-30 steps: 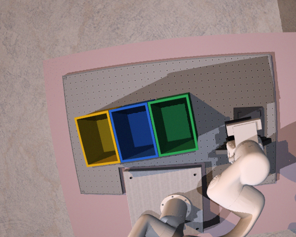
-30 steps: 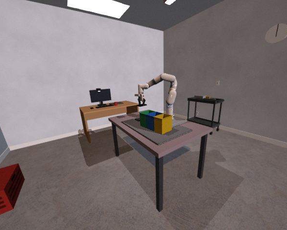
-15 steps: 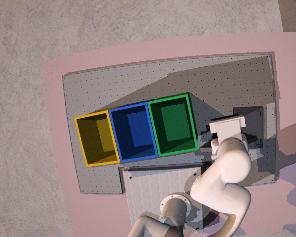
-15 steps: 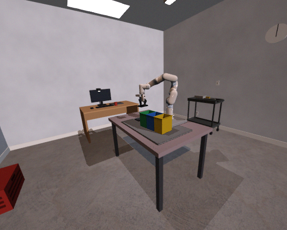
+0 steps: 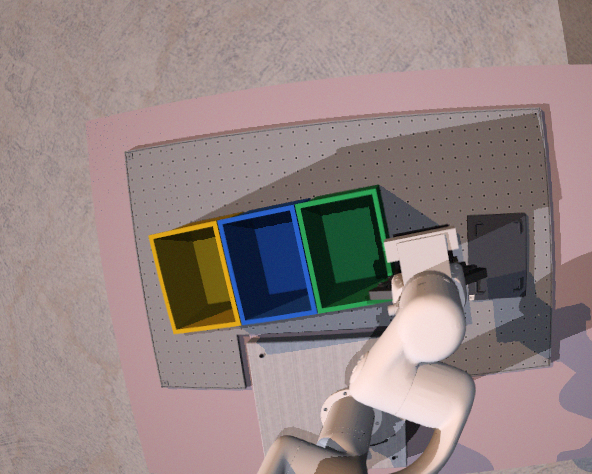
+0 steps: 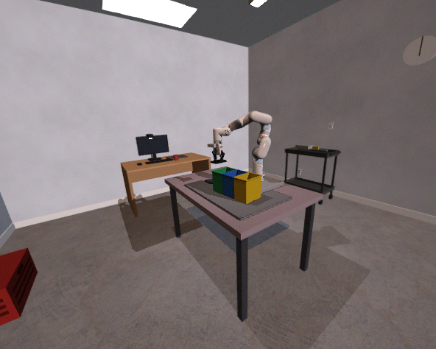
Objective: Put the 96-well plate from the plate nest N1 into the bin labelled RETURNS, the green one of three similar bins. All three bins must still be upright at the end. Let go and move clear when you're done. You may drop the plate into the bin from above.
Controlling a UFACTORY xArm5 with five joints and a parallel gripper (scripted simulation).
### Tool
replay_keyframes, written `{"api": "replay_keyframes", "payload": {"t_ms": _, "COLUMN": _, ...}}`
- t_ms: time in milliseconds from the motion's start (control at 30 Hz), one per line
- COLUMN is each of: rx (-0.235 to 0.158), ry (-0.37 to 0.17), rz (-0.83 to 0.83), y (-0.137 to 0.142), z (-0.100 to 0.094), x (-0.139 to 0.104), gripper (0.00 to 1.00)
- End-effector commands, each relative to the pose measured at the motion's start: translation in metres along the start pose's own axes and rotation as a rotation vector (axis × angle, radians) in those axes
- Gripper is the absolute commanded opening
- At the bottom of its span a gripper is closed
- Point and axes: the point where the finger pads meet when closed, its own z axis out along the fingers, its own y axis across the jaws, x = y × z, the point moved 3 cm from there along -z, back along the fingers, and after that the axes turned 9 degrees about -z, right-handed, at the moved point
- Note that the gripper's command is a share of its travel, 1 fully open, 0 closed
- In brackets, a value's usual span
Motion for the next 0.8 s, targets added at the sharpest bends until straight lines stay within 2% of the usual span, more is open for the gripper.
{"api": "replay_keyframes", "payload": {"t_ms": 0, "rx": -0.003, "ry": 0.004, "rz": 0.001, "y": -0.015, "z": -0.001, "x": 0.009, "gripper": 0.0}}
{"api": "replay_keyframes", "payload": {"t_ms": 767, "rx": -0.001, "ry": 0.008, "rz": 0.001, "y": -0.077, "z": 0.0, "x": 0.042, "gripper": 0.0}}
